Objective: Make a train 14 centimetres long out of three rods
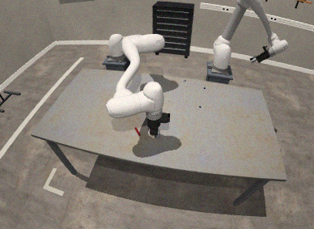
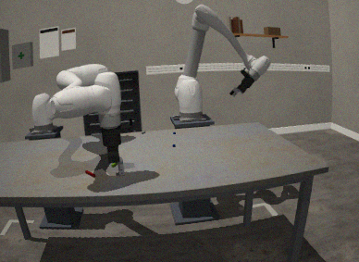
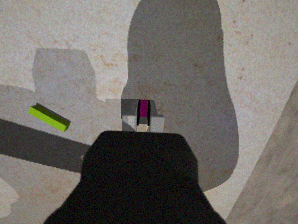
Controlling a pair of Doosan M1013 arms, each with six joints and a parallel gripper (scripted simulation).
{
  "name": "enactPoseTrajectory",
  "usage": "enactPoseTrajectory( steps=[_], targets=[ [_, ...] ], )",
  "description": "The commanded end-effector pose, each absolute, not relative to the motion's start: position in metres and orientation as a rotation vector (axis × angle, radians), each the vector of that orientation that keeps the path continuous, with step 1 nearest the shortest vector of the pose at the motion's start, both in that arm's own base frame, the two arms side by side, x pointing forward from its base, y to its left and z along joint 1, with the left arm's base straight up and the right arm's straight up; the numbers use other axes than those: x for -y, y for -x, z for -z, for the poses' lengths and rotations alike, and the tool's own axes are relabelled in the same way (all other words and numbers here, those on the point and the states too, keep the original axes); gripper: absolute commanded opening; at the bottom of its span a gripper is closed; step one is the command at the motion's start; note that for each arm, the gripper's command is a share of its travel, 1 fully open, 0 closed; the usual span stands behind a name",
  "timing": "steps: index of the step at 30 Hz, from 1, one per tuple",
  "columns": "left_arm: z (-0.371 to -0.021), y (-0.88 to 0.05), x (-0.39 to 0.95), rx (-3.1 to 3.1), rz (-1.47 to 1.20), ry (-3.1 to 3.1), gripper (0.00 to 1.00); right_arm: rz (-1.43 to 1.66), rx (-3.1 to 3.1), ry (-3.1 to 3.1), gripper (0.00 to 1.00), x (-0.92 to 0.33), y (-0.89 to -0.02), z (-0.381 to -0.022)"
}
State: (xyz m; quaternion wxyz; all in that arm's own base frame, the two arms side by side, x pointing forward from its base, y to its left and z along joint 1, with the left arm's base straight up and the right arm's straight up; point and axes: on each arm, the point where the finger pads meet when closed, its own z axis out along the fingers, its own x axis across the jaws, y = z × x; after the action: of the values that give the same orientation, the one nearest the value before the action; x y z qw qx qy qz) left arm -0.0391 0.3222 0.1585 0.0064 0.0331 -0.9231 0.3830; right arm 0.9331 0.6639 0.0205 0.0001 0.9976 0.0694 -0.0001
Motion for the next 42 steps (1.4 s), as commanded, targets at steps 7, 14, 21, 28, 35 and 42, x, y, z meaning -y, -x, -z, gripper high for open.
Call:
enactPoseTrajectory(
  steps=[7, 14, 21, 28, 35, 42],
  targets=[
    [-0.159, 0.039, -0.322, 2.888, -1.197, -0.104, 1.0, -0.003, -0.218, -3.135, 0.24, -0.664, -0.934, -0.023],
    [-0.159, 0.039, -0.322, 2.888, -1.197, -0.104, 1.0, -0.003, -0.218, -3.135, 0.24, -0.664, -0.934, -0.028],
    [-0.159, 0.039, -0.322, 2.888, -1.197, -0.104, 1.0, -0.003, -0.218, -3.135, 0.24, -0.664, -0.933, -0.076],
    [-0.159, 0.039, -0.322, 2.888, -1.197, -0.104, 1.0, -0.003, -0.218, -3.135, 0.24, -0.664, -0.933, -0.108],
    [-0.159, 0.039, -0.322, 2.888, -1.197, -0.104, 1.0, -0.003, -0.218, -3.135, 0.24, -0.664, -0.933, -0.123],
    [-0.159, 0.039, -0.322, 2.888, -1.197, -0.104, 1.0, -0.003, -0.218, -3.135, 0.24, -0.664, -0.933, -0.123]
  ],
)
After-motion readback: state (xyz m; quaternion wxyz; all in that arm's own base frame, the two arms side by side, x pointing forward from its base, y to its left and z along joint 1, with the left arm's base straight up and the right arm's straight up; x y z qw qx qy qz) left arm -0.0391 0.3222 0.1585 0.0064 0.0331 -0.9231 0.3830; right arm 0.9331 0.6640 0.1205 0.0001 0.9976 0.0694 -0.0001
